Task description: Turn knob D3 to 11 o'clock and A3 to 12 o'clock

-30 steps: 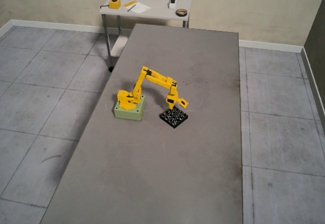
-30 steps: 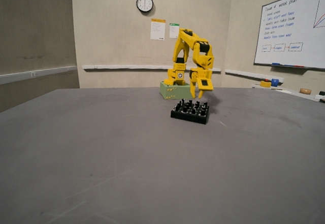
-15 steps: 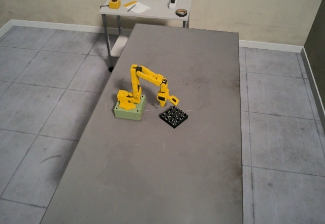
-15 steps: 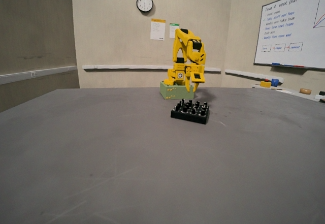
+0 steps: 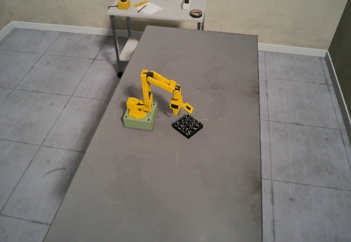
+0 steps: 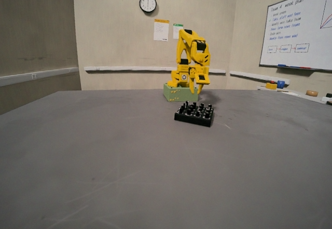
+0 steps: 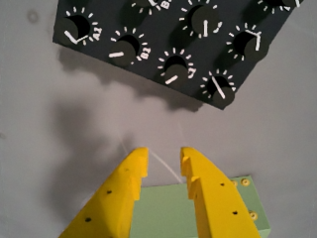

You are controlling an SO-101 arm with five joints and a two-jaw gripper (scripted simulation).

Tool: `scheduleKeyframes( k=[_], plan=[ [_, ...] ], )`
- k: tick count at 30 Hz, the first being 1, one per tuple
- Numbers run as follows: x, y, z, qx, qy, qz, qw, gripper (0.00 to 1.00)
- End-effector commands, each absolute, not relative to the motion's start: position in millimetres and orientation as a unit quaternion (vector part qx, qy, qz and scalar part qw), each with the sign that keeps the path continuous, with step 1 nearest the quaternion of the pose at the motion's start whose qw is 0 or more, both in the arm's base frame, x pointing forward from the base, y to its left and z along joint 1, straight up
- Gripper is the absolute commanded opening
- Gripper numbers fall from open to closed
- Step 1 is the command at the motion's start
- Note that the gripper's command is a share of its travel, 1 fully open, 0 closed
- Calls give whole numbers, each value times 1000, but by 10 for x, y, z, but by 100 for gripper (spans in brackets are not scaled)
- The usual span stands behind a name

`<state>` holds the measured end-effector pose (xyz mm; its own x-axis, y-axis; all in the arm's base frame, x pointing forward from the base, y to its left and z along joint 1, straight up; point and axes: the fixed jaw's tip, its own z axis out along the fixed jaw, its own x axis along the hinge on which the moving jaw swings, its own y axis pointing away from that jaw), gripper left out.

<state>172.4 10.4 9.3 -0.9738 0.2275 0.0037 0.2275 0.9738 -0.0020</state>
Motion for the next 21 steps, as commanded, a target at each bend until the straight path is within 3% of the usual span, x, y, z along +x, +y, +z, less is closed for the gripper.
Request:
scheduleKeyframes(
  k=[1,21],
  plan=[
    [1710,124,95,-101,-995,0,-2,8],
    [1692,123,95,17,-1000,0,-2,8]
  ],
)
